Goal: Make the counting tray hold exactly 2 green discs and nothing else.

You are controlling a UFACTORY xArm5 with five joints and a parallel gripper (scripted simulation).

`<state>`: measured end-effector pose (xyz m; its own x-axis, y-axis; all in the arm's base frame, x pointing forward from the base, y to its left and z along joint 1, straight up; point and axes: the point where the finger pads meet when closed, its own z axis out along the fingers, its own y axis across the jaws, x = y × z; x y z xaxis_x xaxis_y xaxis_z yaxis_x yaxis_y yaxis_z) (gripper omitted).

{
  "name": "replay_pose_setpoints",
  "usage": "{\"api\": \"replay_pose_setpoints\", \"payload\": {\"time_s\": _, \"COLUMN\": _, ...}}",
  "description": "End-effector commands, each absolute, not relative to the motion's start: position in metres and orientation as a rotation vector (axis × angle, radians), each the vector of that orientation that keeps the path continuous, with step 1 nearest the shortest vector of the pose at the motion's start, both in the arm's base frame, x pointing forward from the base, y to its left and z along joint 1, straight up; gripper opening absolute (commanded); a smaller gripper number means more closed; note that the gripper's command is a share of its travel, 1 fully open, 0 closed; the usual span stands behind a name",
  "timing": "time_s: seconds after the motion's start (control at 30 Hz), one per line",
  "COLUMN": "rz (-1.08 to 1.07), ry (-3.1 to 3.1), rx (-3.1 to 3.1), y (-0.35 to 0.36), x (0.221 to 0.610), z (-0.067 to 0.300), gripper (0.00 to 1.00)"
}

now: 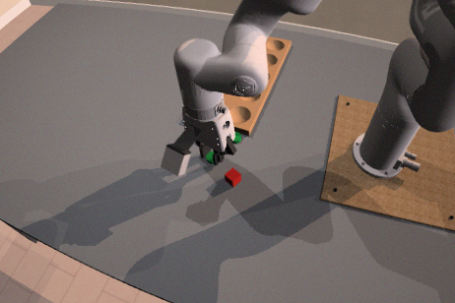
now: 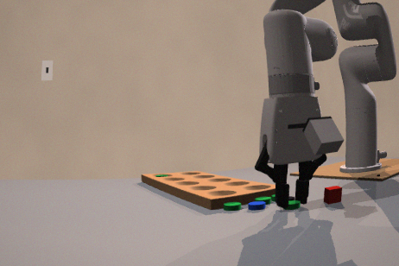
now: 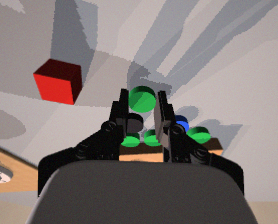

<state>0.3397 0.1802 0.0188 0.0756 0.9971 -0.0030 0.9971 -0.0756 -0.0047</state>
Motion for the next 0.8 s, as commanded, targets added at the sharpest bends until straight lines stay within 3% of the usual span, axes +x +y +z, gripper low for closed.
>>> {"api": "replay_pose_setpoints", "payload": {"time_s": 0.0, "rz": 0.005, "ry": -2.135, "rx": -2.303, "y": 0.181, "x": 0.341, "z": 0.020, "gripper": 0.00}}
{"api": "replay_pose_setpoints", "payload": {"time_s": 0.57, "rz": 0.005, "ry": -2.135, "rx": -2.303, "y": 0.181, "x": 0.341, "z": 0.021, "gripper": 0.00}}
{"api": "replay_pose_setpoints", "payload": {"time_s": 0.77, "rz": 0.005, "ry": -2.135, "rx": -2.303, "y": 0.181, "x": 0.341, "z": 0.073, "gripper": 0.00}}
